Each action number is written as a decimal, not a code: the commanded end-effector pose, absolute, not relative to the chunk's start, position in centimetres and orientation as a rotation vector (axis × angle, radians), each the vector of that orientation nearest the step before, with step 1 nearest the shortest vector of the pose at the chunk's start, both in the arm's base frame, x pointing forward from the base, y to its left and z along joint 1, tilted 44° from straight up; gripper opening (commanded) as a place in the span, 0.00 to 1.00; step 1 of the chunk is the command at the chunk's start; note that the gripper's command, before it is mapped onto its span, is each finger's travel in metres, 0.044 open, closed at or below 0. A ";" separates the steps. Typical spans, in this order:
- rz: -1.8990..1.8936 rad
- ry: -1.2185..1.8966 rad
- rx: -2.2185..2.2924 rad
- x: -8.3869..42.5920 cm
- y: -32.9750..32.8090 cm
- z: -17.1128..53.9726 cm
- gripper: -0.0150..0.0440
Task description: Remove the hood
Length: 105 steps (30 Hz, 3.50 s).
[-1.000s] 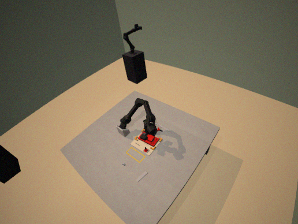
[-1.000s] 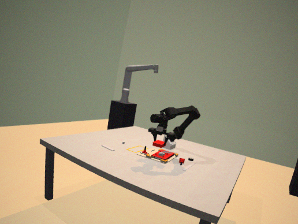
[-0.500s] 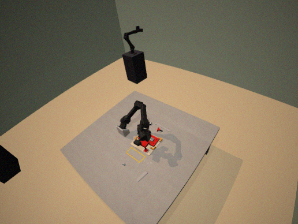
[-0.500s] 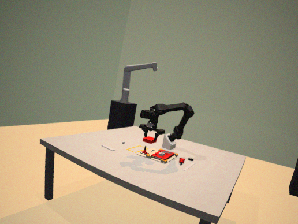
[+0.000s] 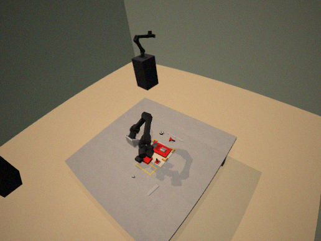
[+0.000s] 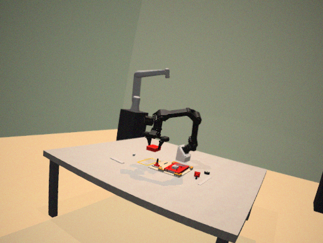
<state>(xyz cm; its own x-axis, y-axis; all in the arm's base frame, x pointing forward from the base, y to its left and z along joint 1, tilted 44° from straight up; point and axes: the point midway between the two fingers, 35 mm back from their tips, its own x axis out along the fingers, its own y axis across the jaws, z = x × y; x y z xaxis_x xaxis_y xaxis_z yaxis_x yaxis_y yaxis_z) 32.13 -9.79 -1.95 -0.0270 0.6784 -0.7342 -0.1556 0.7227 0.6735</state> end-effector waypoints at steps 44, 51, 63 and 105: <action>0.715 1.447 0.445 31.6 -9.7 -5.7 0.25; 0.715 1.447 0.445 31.6 -9.3 -6.2 0.25; 0.716 1.446 0.445 31.5 -8.6 -6.9 0.25; 0.718 1.446 0.447 31.2 -6.3 -9.1 0.25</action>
<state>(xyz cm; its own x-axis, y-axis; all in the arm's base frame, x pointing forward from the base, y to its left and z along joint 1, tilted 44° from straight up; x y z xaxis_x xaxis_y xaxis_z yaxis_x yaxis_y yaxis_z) 31.26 -6.42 -8.98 -0.0302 0.6775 -0.7349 -0.1787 0.7197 0.6709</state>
